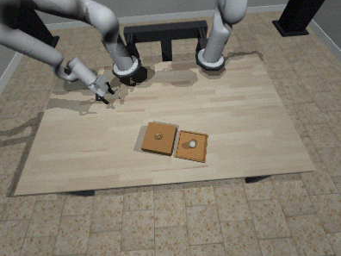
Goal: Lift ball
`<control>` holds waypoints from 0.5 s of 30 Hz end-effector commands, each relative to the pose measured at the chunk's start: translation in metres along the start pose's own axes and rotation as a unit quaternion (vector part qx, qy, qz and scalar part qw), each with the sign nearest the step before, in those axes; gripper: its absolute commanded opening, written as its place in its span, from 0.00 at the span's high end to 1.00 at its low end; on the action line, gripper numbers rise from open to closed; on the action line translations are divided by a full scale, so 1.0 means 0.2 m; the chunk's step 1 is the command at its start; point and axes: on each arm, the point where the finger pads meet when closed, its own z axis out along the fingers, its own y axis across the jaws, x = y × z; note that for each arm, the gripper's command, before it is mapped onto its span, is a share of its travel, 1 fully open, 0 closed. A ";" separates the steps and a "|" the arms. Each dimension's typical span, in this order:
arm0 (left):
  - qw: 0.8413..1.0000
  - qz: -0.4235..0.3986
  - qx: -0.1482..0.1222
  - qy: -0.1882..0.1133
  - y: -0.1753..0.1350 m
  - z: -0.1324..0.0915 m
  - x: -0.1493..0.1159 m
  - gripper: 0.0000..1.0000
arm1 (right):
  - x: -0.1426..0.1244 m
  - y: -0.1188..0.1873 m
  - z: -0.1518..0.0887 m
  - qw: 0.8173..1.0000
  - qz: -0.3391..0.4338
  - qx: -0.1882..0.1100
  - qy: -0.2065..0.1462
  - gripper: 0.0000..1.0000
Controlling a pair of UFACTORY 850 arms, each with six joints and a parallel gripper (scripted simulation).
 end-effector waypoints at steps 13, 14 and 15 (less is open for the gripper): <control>1.000 -0.002 0.000 0.001 0.00 0.00 0.00 0.00 | 0.02 0.08 0.00 0.998 -0.062 -0.008 0.008 0.00; 1.000 -0.002 0.000 0.001 0.00 0.00 0.00 0.00 | 0.02 0.11 0.00 0.996 -0.083 -0.010 0.010 0.00; 1.000 -0.002 0.000 0.001 0.00 0.00 0.00 0.00 | 0.03 0.14 0.00 0.994 -0.108 -0.013 0.013 0.00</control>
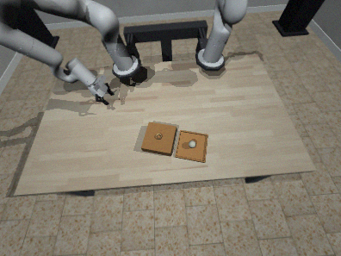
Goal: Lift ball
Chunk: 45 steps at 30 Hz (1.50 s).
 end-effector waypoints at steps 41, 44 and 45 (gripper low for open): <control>1.000 0.000 0.000 0.001 0.00 0.00 0.00 0.00 | 1.26 1.55 -0.27 0.815 -0.573 -0.091 0.001 0.00; 1.000 0.000 0.000 0.001 0.00 0.00 0.00 0.00 | 1.37 1.53 -0.17 0.849 -0.521 -0.091 -0.012 0.00; 1.000 0.000 0.000 0.001 0.00 0.00 0.00 0.00 | 1.41 1.52 -0.13 0.859 -0.505 -0.088 -0.015 0.00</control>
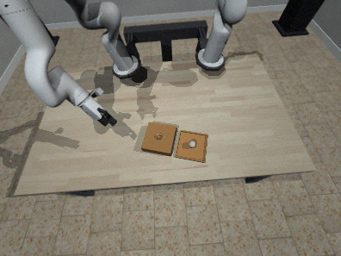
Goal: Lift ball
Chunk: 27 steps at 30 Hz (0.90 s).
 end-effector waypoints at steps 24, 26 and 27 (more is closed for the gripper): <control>1.000 0.000 0.000 0.001 0.00 0.00 0.00 0.00 | 0.68 0.59 1.15 0.848 0.475 0.205 -0.116 0.00; 1.000 0.000 0.000 0.001 0.00 0.00 0.00 0.00 | 0.73 0.62 1.23 0.827 0.502 0.219 -0.129 0.00; 1.000 0.000 0.000 0.001 0.00 0.00 0.00 0.00 | 0.76 0.64 1.28 0.816 0.514 0.226 -0.135 0.00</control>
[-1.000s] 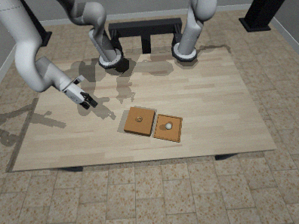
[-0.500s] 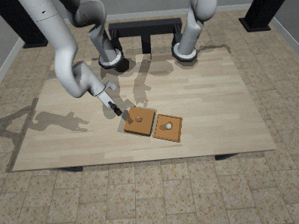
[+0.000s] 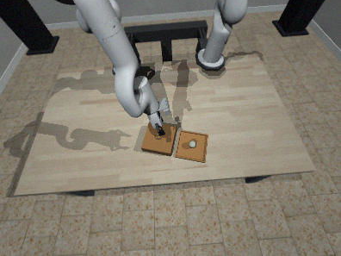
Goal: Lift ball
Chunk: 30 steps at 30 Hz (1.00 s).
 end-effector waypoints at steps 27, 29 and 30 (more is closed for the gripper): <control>1.000 0.000 0.000 0.001 0.00 0.00 0.00 0.00 | 0.76 0.15 0.70 0.972 0.189 0.085 -0.114 0.00; 1.000 0.000 0.000 0.001 0.00 0.00 0.00 0.00 | 0.76 0.15 0.70 0.972 0.189 0.085 -0.114 0.00; 1.000 0.000 0.000 0.001 0.00 0.00 0.00 0.00 | 0.76 0.15 0.70 0.972 0.189 0.085 -0.114 0.00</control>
